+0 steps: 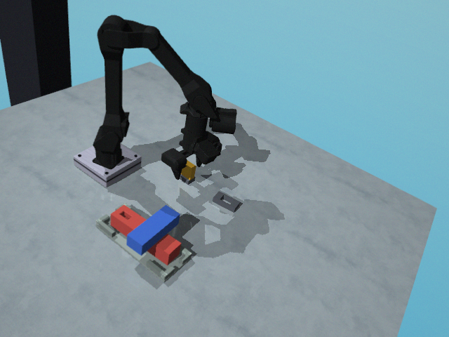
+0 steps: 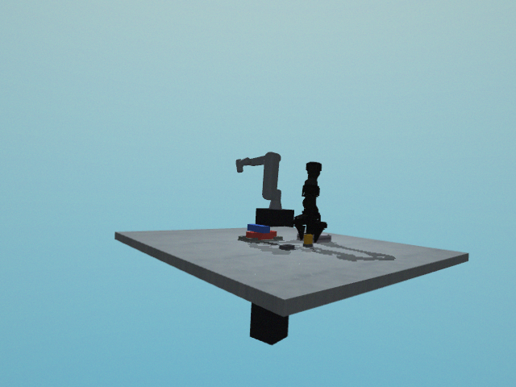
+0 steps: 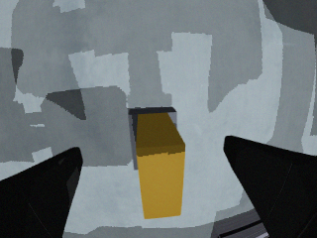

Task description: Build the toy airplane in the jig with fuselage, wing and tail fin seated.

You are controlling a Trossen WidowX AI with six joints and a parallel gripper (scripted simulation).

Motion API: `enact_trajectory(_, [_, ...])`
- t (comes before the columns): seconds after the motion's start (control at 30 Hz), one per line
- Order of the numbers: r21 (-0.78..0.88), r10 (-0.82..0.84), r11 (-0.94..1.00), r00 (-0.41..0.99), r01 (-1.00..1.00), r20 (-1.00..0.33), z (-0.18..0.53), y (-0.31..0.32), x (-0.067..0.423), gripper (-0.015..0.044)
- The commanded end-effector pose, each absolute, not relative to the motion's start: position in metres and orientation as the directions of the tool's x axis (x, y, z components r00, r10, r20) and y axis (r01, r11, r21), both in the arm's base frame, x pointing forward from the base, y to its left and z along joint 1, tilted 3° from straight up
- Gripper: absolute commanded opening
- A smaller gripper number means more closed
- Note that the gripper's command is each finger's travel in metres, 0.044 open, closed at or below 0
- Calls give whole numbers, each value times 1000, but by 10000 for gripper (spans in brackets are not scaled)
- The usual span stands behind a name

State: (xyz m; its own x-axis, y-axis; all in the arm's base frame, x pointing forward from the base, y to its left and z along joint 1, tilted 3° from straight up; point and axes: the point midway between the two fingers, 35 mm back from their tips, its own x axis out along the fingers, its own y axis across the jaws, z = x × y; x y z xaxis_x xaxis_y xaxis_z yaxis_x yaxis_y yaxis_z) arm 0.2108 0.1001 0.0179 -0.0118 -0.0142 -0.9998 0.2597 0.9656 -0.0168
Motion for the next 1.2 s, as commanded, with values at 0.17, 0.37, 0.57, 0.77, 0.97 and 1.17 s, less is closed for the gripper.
enact_trajectory(0.17, [-22,-16,964,-22,265,-1000,13,100,209,282])
enact_trajectory(0.37, [-22,-16,964,-22,265,-1000,13,100,209,125])
enact_trajectory(0.57, [-22,-16,964,-22,265,-1000,13,100,209,46])
enact_trajectory(0.77, [-23,-17,964,-23,265,-1000,15,100,209,0])
enact_trajectory(0.97, [-29,-21,965,-31,260,-999,30,102,211,0])
enact_trajectory(1.17, [-29,-22,965,-31,259,-999,47,103,214,0])
